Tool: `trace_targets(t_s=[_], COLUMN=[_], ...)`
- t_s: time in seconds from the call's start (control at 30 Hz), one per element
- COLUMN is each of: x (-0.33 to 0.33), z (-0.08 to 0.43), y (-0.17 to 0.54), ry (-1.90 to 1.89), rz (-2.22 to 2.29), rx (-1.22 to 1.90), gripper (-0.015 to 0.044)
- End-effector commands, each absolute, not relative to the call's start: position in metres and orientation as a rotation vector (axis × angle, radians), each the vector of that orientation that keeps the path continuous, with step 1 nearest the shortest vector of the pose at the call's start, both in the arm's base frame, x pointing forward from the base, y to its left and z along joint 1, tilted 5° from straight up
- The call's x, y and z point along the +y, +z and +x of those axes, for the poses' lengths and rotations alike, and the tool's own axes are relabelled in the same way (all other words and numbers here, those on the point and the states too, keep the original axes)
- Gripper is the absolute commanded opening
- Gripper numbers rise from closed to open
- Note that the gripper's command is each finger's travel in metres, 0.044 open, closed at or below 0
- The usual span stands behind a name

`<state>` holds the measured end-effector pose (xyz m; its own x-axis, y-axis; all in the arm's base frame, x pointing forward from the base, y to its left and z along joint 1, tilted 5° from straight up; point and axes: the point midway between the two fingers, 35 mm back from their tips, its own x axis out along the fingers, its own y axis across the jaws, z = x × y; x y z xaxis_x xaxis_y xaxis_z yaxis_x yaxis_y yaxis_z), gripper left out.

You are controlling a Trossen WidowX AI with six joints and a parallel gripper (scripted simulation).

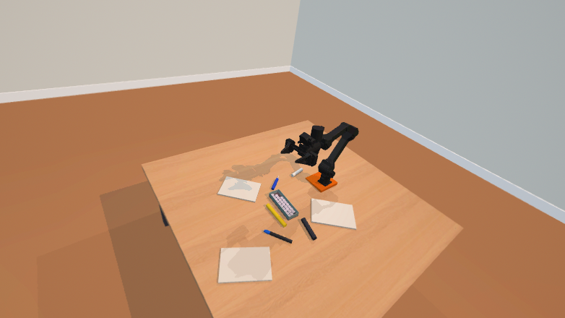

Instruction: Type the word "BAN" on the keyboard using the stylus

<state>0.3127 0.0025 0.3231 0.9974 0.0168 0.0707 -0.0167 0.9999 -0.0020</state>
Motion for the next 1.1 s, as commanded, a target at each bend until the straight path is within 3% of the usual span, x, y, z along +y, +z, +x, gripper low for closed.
trace_targets(t_s=[0.0,0.33,0.53,0.8,1.07], x=[0.003,0.023,0.038,0.051,0.051], z=[0.314,0.368,0.37,0.339,0.338], y=[0.322,0.218,0.14,0.068,0.067], ry=[0.017,0.019,-0.037,-0.166,-0.17], rz=[0.0,0.114,0.125,0.056,0.053], rx=[-0.065,0.518,0.977,1.518,1.529], gripper=[0.0414,0.0151,0.0,0.0,0.0])
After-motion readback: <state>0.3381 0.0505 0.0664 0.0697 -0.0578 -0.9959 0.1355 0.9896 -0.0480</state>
